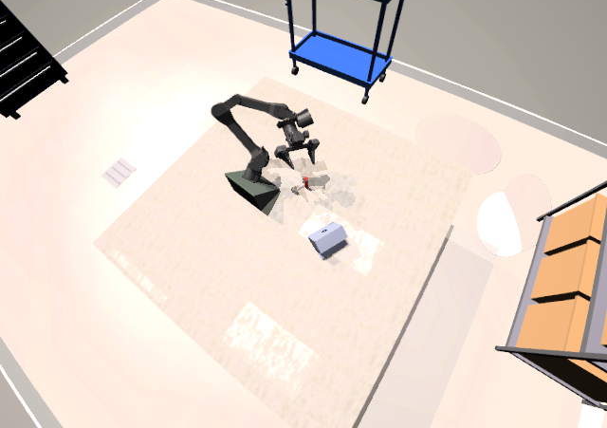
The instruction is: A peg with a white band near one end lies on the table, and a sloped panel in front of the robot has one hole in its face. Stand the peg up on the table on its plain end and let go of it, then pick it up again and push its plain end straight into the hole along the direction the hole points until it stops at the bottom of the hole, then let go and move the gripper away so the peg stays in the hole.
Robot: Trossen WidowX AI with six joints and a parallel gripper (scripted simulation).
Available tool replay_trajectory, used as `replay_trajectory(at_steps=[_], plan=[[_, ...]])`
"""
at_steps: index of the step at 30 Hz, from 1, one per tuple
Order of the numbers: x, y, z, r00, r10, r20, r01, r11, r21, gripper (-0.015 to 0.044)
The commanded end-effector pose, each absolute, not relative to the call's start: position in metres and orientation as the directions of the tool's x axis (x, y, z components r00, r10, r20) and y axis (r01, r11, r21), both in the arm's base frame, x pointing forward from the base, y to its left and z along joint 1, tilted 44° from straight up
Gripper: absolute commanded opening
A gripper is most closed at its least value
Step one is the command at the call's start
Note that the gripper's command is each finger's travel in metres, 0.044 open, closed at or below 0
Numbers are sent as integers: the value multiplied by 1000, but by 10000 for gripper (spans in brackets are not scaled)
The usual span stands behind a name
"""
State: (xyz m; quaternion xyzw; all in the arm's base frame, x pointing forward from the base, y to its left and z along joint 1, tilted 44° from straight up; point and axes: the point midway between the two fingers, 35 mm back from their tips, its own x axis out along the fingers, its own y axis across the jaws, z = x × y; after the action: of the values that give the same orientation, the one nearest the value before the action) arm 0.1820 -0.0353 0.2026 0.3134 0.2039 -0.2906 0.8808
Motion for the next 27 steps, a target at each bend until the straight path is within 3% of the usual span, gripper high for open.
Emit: replay_trajectory(at_steps=[1,14,27], plan=[[184,-32,192,696,-351,-626,653,672,349,440],[184,-22,159,458,-168,-873,622,762,180,440],[184,-7,143,221,153,-963,562,787,254,440]])
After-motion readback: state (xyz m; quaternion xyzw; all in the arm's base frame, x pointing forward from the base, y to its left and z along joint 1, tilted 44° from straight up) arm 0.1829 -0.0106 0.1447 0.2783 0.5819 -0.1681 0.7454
